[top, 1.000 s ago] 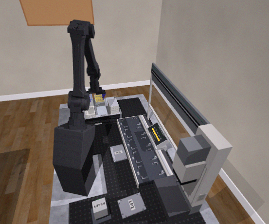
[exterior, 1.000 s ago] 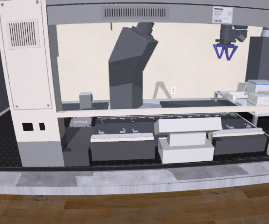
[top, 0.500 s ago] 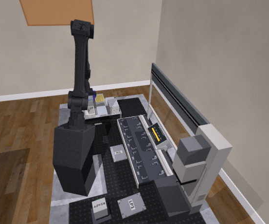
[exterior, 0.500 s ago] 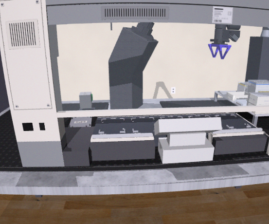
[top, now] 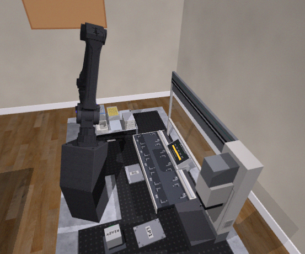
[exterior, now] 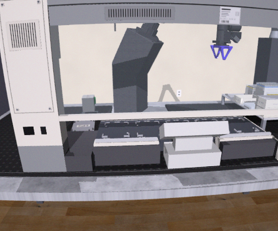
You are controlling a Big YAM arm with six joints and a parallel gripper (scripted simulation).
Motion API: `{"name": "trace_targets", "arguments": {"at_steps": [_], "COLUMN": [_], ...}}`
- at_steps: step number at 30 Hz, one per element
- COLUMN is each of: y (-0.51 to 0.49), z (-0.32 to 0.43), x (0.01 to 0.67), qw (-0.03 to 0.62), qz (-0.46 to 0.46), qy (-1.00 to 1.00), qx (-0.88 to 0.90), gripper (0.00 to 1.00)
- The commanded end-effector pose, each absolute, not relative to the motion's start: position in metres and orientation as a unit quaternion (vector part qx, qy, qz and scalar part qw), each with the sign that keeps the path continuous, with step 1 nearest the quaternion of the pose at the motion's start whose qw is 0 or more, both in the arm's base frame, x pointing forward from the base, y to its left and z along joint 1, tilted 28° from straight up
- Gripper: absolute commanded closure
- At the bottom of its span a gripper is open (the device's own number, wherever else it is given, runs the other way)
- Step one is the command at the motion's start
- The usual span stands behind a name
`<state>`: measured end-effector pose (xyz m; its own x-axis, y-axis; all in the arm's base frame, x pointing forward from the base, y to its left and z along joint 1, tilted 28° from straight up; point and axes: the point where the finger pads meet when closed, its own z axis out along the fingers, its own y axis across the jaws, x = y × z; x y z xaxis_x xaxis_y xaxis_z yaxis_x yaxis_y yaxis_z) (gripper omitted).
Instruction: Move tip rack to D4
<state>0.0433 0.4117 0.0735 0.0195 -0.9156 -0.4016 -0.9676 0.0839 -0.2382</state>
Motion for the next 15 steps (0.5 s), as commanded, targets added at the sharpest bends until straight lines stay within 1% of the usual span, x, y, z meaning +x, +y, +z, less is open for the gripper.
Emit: {"name": "trace_targets", "arguments": {"at_steps": [1, 7, 10, 12, 15], "y": [0.431, 0.426, 0.428, 0.43, 0.441], "z": [0.098, 0.074, 0.088, 0.09, 0.085], "x": [0.031, 0.003, 0.002, 0.014, 0.013], "qw": [0.258, 0.243, 0.252, 0.254, 0.243], "qz": [0.088, 0.072, 0.086, 0.084, 0.071], "qy": [0.704, 0.706, 0.705, 0.714, 0.714], "qx": [-0.656, -0.662, -0.657, -0.647, -0.652], "gripper": [0.0, 0.0, 0.0, 0.0, 0.0]}}
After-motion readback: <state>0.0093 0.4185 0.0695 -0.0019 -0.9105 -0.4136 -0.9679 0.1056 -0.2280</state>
